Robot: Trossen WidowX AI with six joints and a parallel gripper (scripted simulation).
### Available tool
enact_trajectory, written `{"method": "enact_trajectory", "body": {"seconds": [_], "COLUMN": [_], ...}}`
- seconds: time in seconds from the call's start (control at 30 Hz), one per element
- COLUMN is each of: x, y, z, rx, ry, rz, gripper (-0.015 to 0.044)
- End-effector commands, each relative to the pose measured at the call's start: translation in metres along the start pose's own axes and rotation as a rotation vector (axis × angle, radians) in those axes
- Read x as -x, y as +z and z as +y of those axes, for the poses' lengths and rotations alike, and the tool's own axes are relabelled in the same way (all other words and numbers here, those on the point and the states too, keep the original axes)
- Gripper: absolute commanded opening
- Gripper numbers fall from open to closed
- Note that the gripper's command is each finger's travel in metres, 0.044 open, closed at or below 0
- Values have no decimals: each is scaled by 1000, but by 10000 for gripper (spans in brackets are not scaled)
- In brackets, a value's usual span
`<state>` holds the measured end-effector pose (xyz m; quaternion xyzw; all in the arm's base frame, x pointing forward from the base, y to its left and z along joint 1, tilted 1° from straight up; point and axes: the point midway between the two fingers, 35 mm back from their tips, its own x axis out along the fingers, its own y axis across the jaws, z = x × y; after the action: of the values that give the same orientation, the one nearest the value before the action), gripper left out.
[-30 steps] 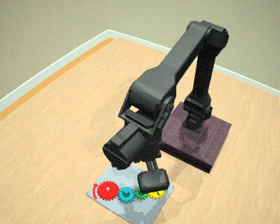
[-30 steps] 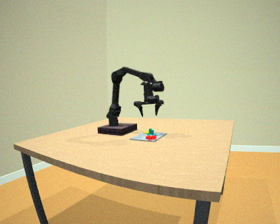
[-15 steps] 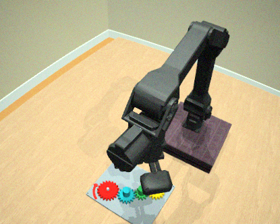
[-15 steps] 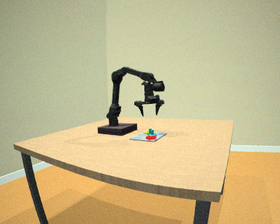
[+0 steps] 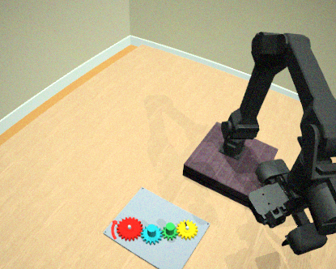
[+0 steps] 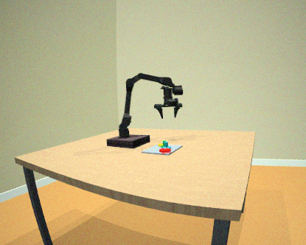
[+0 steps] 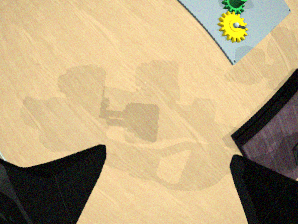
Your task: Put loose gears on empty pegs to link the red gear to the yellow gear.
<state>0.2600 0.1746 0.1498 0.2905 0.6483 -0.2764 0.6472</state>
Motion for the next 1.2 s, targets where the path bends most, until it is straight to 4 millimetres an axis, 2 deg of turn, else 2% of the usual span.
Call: {"method": "enact_trajectory", "body": {"seconds": [0.0,0.07,1.17], "x": [12,13,13], "y": [-65,-75,-75], "z": [4,3,3], "rx": [-6,-7,-7], "ry": [6,5,5], "rz": [12,14,14], "gripper": [440,440,440]}}
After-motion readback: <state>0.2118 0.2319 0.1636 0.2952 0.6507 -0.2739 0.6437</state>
